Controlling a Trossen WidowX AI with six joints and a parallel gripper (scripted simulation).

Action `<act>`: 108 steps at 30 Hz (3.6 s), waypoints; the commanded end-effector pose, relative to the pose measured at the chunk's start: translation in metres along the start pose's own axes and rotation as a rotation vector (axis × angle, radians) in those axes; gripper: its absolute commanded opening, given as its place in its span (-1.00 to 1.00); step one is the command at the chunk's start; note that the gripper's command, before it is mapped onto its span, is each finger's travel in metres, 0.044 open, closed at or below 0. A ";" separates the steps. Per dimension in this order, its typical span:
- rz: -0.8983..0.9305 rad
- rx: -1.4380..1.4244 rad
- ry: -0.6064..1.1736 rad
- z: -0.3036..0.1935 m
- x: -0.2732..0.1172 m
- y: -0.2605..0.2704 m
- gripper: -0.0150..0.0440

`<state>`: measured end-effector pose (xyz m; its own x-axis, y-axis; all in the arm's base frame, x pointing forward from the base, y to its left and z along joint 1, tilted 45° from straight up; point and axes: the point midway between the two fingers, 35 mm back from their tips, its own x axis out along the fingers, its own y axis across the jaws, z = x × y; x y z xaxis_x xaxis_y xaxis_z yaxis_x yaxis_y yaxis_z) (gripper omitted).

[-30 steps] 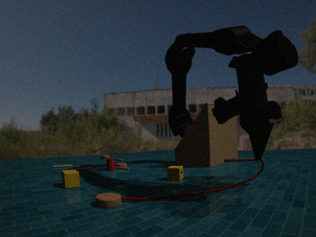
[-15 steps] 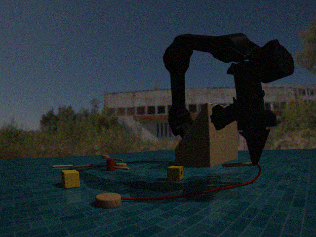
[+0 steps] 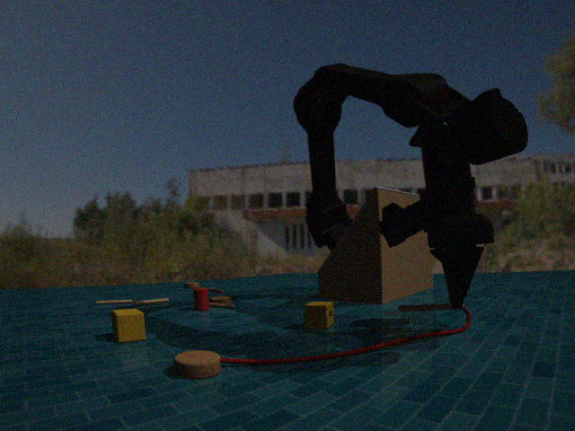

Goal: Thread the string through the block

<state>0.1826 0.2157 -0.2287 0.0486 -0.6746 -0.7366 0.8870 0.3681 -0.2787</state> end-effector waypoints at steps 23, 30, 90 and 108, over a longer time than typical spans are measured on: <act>0.001 -0.005 -0.005 0.018 0.010 -0.012 -0.49; 0.001 -0.005 -0.005 0.027 0.010 -0.011 -0.49; -0.002 -0.004 -0.005 0.105 0.011 -0.012 -0.49; -0.003 -0.004 -0.006 0.134 0.011 -0.012 -0.49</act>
<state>0.2320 0.1211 -0.1534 0.0467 -0.6781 -0.7335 0.8872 0.3656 -0.2815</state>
